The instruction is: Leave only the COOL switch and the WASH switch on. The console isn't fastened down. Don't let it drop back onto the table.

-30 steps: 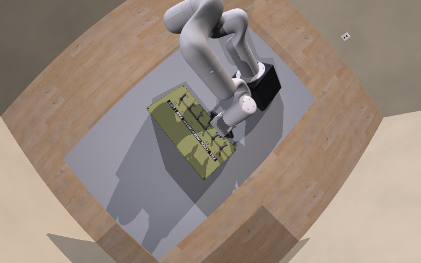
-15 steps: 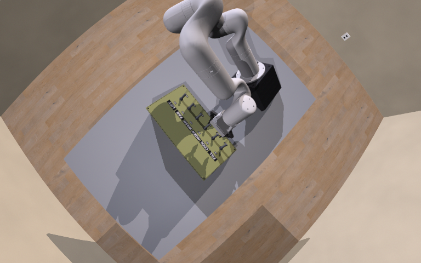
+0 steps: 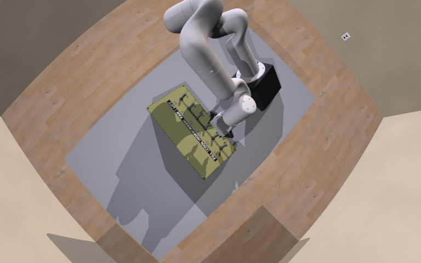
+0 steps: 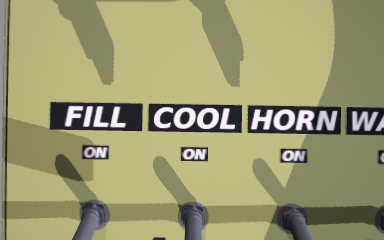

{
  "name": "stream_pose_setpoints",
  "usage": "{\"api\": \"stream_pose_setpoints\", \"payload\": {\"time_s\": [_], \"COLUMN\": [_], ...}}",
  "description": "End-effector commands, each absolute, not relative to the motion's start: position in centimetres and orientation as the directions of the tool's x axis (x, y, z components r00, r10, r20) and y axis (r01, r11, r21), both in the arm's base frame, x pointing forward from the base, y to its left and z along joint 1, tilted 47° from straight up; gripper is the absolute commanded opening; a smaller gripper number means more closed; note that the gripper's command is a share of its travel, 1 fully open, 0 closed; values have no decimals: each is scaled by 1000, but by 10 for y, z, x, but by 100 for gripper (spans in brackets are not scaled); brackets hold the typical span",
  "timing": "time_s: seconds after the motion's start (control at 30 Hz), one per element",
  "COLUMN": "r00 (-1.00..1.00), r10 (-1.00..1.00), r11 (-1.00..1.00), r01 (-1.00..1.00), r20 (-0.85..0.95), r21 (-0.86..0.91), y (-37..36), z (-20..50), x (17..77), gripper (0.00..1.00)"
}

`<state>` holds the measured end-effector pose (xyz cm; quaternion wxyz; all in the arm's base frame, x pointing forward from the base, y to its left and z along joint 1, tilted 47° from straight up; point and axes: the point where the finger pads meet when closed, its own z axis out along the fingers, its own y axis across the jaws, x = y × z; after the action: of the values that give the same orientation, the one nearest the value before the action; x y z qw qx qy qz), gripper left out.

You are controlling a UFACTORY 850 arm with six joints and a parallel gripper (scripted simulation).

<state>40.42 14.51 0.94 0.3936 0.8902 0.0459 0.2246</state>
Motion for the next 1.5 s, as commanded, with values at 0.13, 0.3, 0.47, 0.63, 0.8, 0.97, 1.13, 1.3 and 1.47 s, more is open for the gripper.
{"api": "stream_pose_setpoints", "payload": {"time_s": [0.13,0.3,0.47,0.63,0.8,0.97,1.13,1.3,1.47], "r00": [894,894,894,894,894,894,894,894,894], "r10": [259,259,259,259,259,259,259,259,259], "r11": [-687,-687,-687,-687,-687,-687,-687,-687,-687], "r01": [-96,-96,-96,-96,-96,-96,-96,-96,-96], "r20": [365,365,365,365,365,365,365,365,365], "r21": [720,720,720,720,720,720,720,720,720], "y": [146,146,146,146,142,133,123,113,103], "z": [10,10,10,10,14,23,33,44,55], "x": [405,405,405,405,404,403,402,400,399], "gripper": [100,100,100,100,100,100,100,100,100]}}
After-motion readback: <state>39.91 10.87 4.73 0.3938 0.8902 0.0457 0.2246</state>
